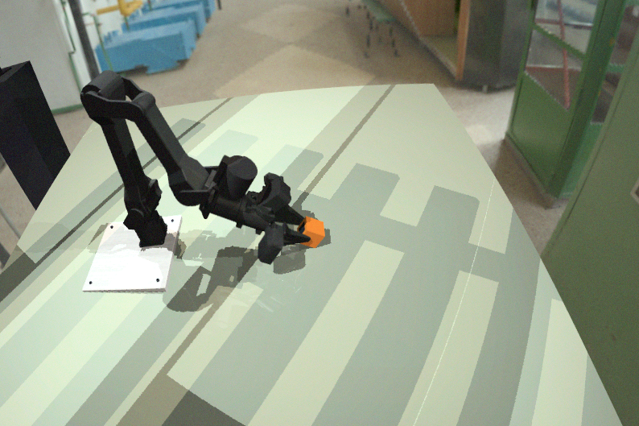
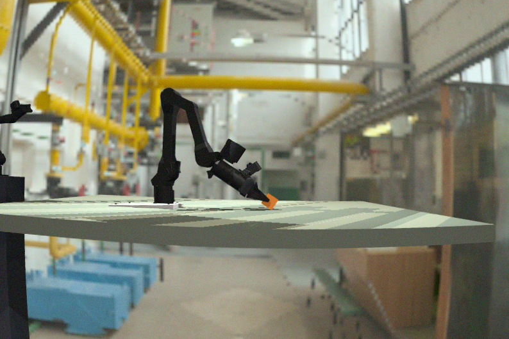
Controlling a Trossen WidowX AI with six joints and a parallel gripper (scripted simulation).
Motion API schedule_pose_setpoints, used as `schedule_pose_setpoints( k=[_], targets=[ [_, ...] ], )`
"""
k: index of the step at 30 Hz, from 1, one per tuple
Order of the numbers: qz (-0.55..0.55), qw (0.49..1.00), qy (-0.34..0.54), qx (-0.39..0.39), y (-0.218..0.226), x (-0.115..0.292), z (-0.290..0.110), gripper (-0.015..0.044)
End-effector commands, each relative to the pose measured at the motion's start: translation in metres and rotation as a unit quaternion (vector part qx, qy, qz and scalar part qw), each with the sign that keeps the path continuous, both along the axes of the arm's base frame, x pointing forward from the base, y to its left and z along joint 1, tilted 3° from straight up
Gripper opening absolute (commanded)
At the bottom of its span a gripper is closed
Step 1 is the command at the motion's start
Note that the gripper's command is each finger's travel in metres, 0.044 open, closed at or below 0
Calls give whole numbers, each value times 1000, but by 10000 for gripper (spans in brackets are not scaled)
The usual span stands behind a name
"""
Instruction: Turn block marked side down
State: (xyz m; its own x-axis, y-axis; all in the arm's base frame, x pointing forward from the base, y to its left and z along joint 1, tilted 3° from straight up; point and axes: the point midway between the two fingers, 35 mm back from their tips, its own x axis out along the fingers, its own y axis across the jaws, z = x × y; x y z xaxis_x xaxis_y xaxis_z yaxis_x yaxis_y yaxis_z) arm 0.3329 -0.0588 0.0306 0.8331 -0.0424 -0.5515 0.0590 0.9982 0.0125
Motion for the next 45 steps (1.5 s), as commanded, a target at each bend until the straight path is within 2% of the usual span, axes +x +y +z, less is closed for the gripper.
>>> schedule_pose_setpoints(
  k=[1, 19, 36, 45],
  targets=[
    [1, 1000, -19, 2, 2, -3, 2, 0],
    [1, 999, -32, 2, 2, -4, 5, 0],
    [1, 999, -32, 2, 2, -4, 5, 440],
    [1, 999, -32, 2, 2, -4, 5, 440]
  ],
)
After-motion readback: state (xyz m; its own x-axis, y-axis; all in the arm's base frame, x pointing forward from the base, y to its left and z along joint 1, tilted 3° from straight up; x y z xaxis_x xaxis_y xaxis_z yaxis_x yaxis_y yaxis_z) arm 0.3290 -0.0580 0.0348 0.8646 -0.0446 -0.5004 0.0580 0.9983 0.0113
